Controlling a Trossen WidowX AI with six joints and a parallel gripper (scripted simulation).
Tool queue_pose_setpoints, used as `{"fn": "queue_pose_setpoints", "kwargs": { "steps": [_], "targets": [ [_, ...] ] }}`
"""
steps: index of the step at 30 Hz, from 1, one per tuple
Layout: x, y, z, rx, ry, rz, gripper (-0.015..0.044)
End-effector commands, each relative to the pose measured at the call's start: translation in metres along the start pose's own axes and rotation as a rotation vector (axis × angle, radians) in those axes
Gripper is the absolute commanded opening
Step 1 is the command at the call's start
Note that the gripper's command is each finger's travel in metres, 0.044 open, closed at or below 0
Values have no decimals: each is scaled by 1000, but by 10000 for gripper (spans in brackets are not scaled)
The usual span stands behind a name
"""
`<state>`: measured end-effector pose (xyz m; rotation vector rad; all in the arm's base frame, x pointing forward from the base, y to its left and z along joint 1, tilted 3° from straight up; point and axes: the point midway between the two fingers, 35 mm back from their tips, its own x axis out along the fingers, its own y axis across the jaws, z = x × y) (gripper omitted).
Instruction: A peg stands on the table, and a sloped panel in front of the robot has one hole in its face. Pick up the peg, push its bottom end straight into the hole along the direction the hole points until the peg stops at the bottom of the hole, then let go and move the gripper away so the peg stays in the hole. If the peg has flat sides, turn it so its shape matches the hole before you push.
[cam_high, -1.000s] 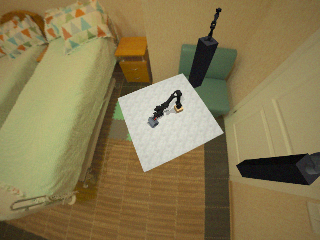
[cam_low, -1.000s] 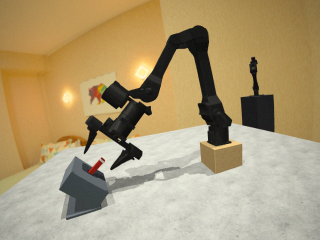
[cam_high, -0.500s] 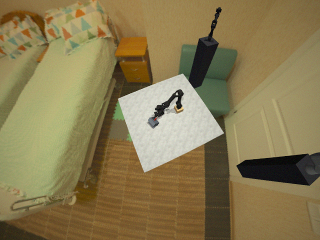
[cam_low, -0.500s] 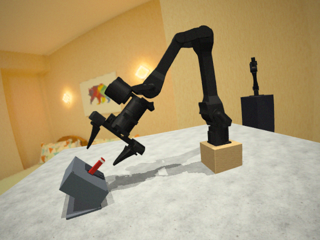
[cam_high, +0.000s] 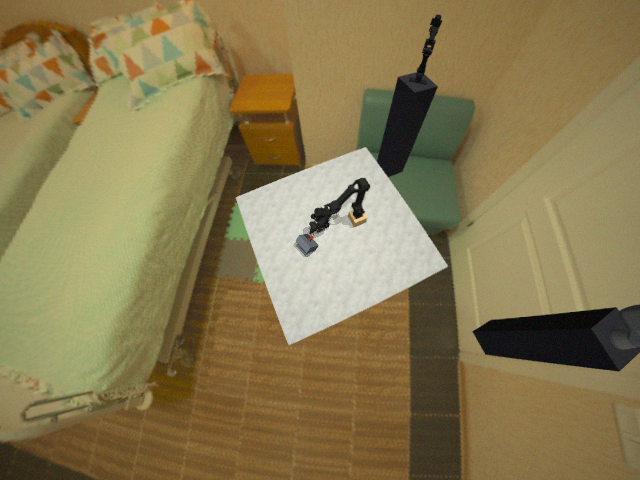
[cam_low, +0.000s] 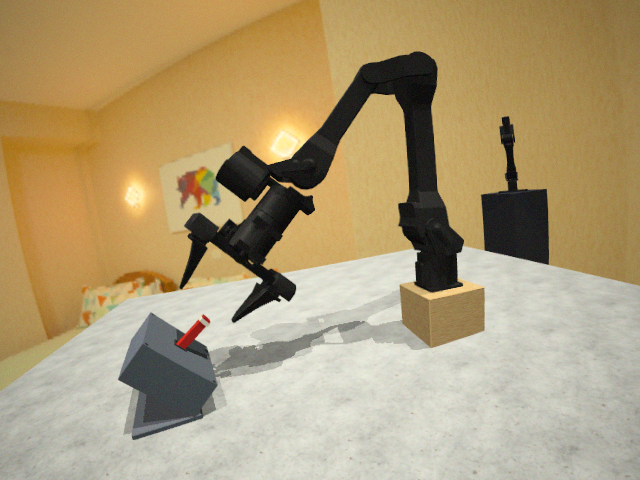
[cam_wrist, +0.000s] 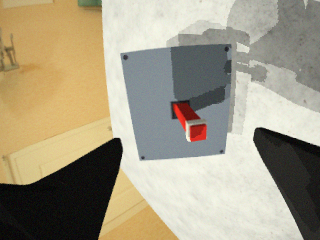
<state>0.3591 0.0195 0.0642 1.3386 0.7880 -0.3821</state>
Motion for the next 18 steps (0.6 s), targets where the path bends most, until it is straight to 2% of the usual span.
{"fn": "queue_pose_setpoints", "kwargs": {
  "steps": [1, 18],
  "targets": [
    [-8, 4, 0, -7, 0, 14, 440],
    [-25, 2, 1, -6, -1, 13, 440]
  ]
}}
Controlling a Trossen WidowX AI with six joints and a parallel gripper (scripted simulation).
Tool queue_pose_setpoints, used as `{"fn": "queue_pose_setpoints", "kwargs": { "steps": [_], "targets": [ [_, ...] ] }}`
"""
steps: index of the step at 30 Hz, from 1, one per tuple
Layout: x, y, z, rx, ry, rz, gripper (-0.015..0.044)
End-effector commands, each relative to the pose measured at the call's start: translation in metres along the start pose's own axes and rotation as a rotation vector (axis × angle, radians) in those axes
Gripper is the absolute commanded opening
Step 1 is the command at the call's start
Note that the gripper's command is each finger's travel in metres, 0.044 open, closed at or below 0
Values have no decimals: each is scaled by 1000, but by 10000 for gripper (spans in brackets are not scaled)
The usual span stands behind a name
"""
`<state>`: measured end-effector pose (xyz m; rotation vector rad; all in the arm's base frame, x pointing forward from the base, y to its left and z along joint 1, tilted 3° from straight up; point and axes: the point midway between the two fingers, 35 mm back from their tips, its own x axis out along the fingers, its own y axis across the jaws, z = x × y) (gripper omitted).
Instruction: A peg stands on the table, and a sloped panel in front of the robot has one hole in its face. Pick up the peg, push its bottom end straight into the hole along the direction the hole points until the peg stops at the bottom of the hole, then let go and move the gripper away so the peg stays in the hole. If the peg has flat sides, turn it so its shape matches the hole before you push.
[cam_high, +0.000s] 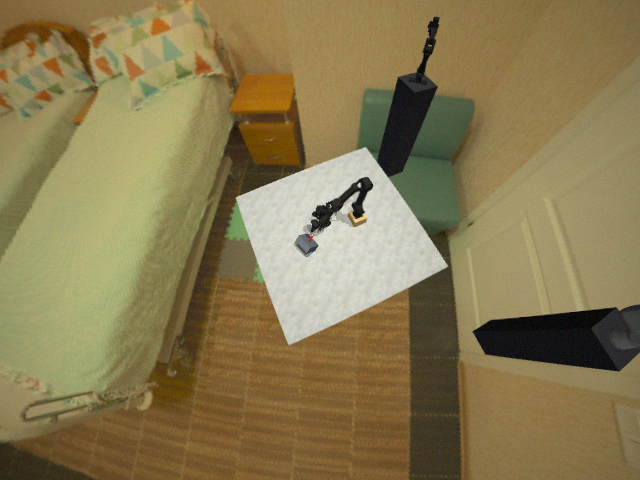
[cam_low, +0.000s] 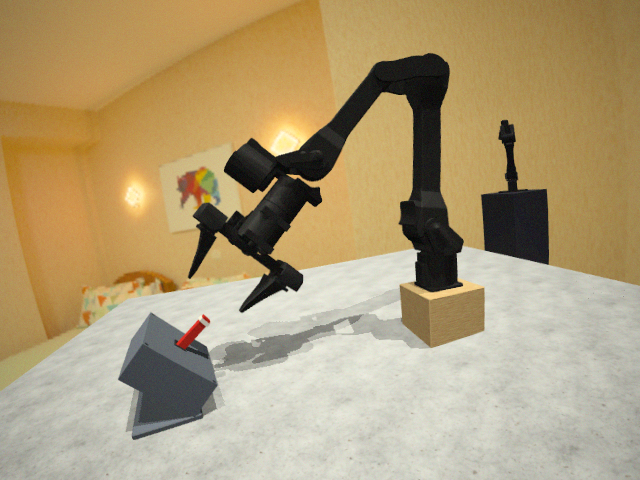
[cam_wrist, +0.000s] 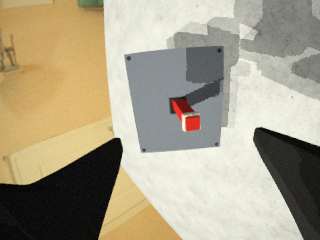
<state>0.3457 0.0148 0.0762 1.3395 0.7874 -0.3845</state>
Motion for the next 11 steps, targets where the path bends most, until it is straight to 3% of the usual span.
{"fn": "queue_pose_setpoints", "kwargs": {
  "steps": [1, 11],
  "targets": [
    [-7, 3, 0, -7, 0, 14, 440],
    [-17, 0, 0, -6, 0, 13, 440]
  ]
}}
